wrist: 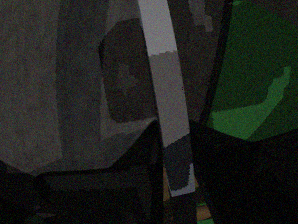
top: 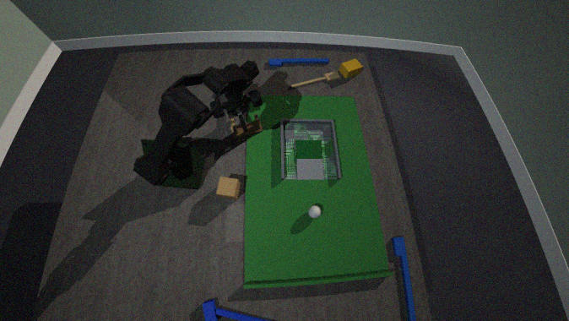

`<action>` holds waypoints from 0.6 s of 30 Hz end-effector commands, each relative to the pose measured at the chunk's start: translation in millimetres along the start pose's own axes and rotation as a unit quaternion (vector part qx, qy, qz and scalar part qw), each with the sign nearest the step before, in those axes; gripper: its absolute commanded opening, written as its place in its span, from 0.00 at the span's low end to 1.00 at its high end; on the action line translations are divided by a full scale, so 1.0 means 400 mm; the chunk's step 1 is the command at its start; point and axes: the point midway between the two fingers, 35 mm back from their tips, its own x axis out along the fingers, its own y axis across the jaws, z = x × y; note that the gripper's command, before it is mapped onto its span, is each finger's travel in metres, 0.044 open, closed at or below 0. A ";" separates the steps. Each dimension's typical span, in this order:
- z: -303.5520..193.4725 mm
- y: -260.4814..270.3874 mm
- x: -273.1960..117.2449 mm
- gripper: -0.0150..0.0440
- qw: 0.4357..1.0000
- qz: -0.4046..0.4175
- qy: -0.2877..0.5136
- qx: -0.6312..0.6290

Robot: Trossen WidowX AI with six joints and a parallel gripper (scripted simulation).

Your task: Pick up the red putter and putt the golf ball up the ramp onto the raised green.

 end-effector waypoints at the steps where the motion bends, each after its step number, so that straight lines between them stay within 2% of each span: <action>1: 0.002 -0.004 -0.012 0.25 1.000 -0.002 0.000 0.001; 4: 0.009 -0.009 -0.052 0.25 1.000 -0.002 -0.001 0.001; 12: 0.030 -0.001 -0.234 0.25 1.000 0.000 -0.002 -0.001; 18: 0.021 -0.009 -0.235 0.25 1.000 -0.002 -0.005 0.013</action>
